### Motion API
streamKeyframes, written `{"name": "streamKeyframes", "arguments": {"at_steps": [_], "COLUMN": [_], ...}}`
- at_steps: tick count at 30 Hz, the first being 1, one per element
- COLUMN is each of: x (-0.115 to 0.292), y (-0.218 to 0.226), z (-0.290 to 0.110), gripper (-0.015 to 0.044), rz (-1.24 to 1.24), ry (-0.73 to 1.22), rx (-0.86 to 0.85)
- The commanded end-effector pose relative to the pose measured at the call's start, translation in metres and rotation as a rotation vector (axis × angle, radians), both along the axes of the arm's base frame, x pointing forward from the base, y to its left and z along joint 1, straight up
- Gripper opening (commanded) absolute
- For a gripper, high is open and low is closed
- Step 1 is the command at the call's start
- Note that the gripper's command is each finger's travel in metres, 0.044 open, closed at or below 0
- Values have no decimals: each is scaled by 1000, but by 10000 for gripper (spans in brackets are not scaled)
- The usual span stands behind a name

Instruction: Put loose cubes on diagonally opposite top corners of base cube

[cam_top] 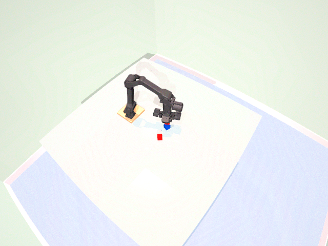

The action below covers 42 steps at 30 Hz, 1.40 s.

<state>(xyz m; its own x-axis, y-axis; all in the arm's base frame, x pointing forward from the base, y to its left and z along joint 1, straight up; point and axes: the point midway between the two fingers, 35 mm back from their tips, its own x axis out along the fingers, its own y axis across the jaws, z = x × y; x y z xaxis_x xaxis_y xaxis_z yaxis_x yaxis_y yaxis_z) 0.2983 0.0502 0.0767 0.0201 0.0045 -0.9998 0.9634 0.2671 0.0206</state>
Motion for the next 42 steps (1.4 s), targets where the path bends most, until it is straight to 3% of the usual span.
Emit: {"name": "streamKeyframes", "arguments": {"at_steps": [1,23,24,26,38,42], "x": [0,-1,-1,1,3,1], "y": [0,0,-1,-12,-110,-122], "z": [1,30,28,32,68,72], "gripper": [205,205,231,265,265,265], "rz": [2,0,3,24,223,247], "ry": [-1,0,3,3,-2,-2], "rx": [-1,0,-1,-2,-17,-19]}}
